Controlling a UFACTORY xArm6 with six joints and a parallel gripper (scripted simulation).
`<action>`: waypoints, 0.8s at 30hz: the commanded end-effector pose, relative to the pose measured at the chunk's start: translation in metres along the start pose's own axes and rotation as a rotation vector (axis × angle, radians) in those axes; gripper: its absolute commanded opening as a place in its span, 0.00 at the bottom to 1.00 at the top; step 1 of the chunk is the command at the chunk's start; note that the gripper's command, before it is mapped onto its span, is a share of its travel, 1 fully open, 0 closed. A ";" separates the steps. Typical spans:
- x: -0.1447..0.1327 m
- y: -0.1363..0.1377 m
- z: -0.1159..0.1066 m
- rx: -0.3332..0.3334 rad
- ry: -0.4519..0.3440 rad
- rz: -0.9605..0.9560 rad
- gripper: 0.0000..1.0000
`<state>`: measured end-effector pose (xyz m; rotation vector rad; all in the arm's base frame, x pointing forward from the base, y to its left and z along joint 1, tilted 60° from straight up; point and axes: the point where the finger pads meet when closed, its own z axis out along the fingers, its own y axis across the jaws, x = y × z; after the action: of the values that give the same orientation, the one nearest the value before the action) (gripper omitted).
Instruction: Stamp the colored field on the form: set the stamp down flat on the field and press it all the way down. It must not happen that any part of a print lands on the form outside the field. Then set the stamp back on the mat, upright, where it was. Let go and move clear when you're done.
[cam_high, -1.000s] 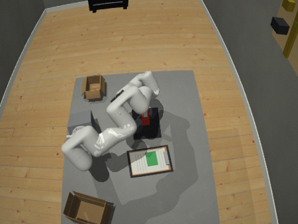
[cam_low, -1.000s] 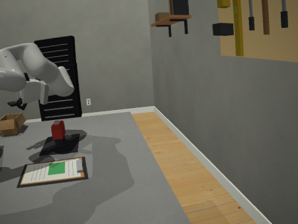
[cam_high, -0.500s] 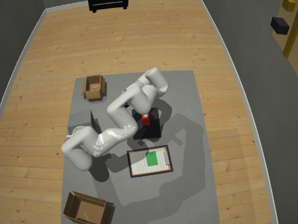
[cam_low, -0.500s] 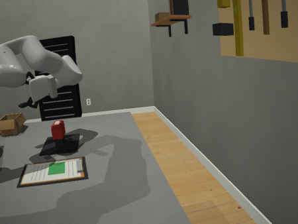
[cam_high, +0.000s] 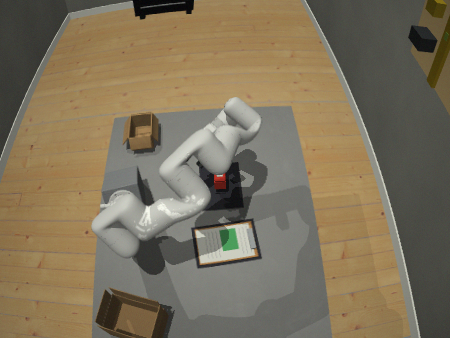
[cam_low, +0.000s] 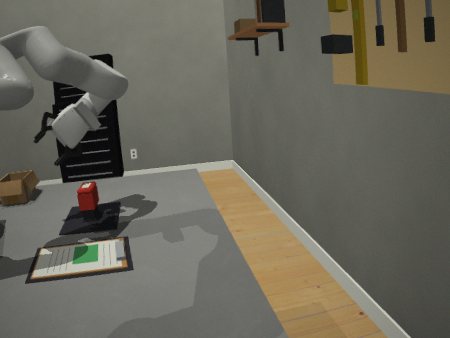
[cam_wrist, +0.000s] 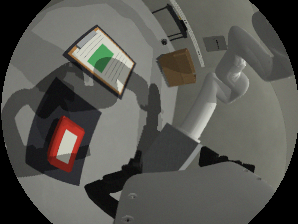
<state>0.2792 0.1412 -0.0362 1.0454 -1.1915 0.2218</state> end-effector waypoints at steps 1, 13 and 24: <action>0.002 -0.019 -0.009 0.193 -0.079 0.101 1.00; 0.009 -0.054 -0.026 0.497 -0.187 0.273 1.00; 0.014 -0.083 -0.041 0.753 -0.277 0.419 1.00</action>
<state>0.3511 0.1255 -0.0649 1.4200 -1.5579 0.8069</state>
